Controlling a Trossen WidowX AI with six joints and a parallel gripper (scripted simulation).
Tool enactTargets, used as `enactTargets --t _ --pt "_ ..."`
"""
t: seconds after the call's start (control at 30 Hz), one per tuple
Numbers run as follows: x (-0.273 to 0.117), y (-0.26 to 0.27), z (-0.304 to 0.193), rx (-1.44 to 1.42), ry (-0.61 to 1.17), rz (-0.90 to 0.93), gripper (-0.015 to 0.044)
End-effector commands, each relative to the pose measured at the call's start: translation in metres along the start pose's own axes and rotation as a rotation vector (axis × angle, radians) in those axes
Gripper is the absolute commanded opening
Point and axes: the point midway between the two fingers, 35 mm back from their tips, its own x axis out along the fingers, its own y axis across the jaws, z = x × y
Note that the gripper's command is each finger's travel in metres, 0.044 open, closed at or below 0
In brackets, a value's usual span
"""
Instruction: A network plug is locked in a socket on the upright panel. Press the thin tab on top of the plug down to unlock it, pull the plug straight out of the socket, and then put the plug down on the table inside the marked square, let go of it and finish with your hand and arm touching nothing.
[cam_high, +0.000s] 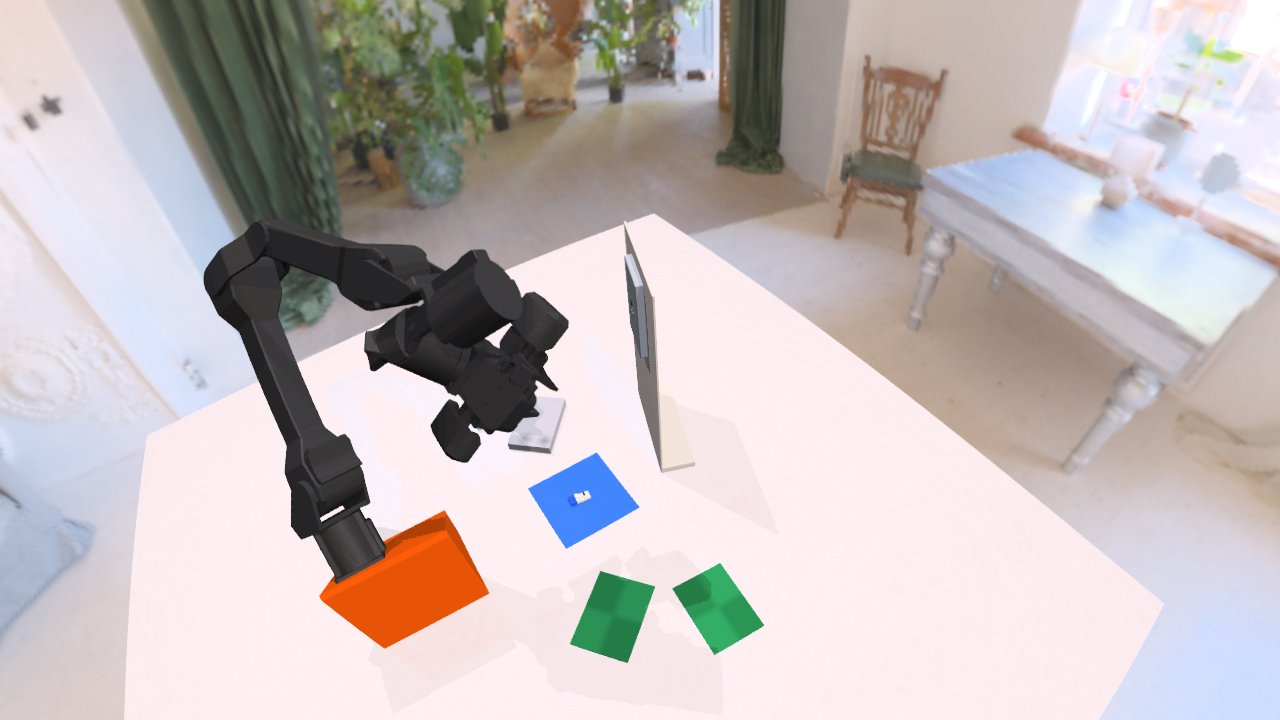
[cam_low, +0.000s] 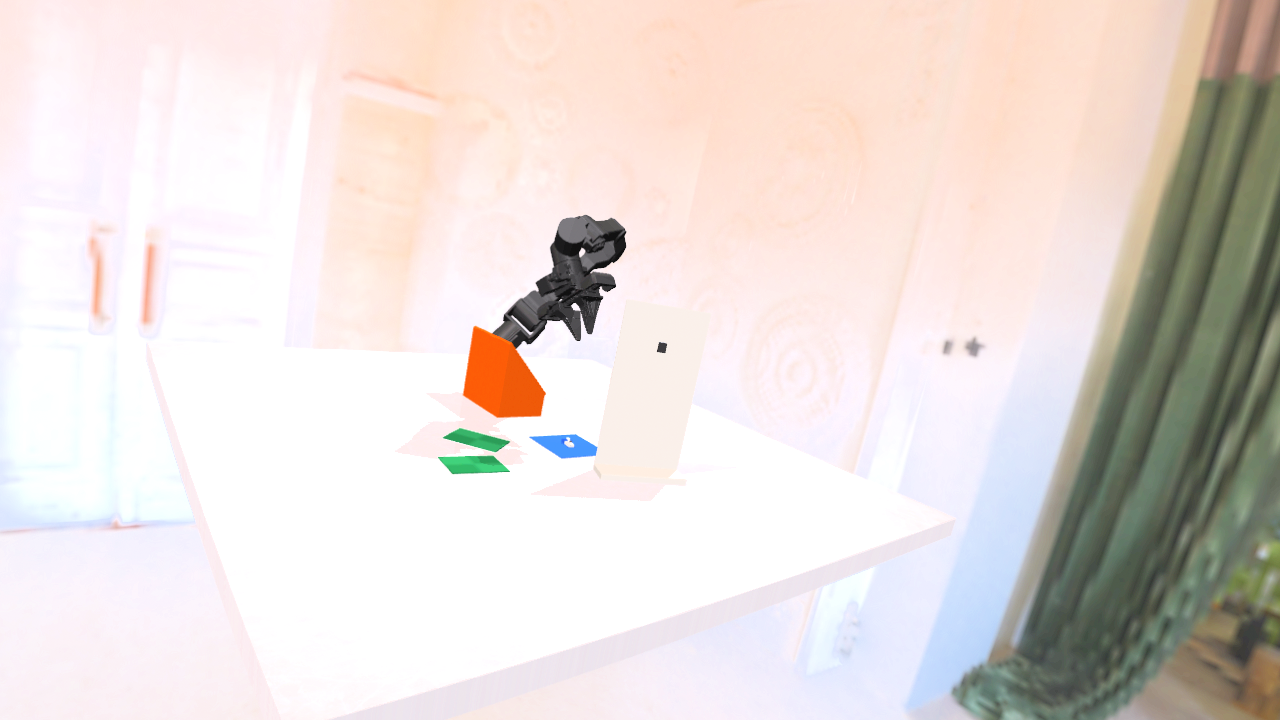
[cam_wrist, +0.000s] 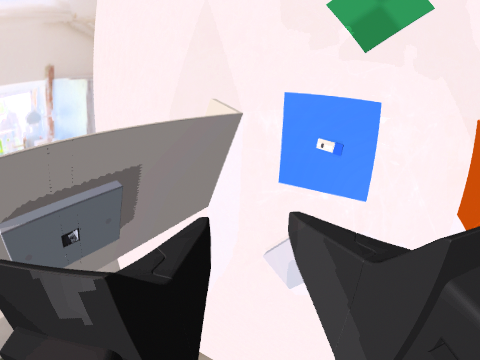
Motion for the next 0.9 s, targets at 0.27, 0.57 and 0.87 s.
enactTargets --t 0.27,0.57,0.87 --pt "-0.0041 0.0026 -0.0017 -0.006 0.004 0.003 0.0419" --pt "-0.0041 0.0026 -0.0017 -0.006 0.004 0.003 0.0440" --pt "-0.0041 0.0026 -0.0017 -0.006 0.004 0.003 0.0440"
